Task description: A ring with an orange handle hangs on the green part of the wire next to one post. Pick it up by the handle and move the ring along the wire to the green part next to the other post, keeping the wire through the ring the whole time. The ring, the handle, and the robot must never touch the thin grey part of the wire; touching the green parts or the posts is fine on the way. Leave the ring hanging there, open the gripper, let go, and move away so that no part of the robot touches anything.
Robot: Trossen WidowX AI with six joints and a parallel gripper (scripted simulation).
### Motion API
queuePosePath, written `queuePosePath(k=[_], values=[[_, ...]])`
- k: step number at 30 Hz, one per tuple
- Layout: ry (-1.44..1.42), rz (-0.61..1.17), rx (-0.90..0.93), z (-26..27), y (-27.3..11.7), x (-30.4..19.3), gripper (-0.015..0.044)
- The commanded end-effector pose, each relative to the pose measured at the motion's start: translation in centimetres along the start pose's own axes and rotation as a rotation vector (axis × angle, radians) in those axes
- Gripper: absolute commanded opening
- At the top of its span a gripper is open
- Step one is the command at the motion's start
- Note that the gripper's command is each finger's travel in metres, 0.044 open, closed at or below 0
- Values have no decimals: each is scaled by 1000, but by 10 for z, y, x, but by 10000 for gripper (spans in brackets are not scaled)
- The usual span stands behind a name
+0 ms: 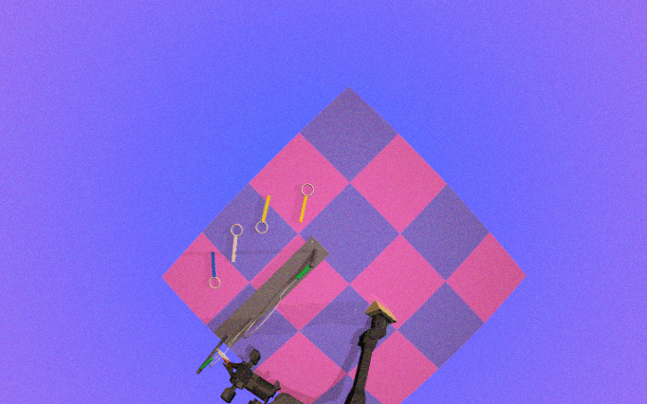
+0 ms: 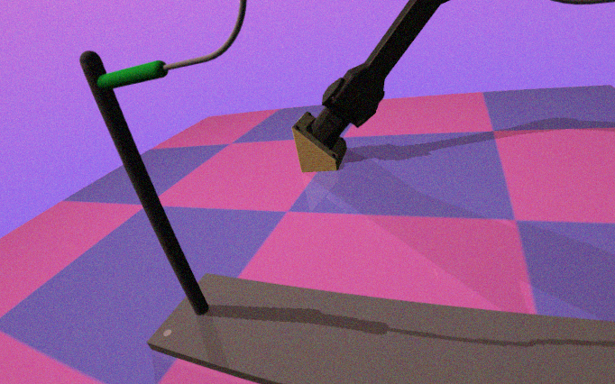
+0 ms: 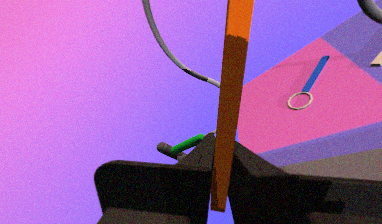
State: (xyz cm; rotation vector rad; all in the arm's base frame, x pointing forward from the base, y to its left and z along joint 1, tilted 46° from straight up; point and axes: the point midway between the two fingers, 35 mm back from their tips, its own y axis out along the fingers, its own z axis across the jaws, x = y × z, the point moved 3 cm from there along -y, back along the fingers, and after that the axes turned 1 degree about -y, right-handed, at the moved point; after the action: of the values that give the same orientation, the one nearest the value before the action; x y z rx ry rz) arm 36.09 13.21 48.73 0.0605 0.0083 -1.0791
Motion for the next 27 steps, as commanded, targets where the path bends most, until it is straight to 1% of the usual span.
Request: queuePosePath(k=[1,27], values=[[70,-10,39,3,0,1,-150],[534,-51,307,26,-2,7,-150]])
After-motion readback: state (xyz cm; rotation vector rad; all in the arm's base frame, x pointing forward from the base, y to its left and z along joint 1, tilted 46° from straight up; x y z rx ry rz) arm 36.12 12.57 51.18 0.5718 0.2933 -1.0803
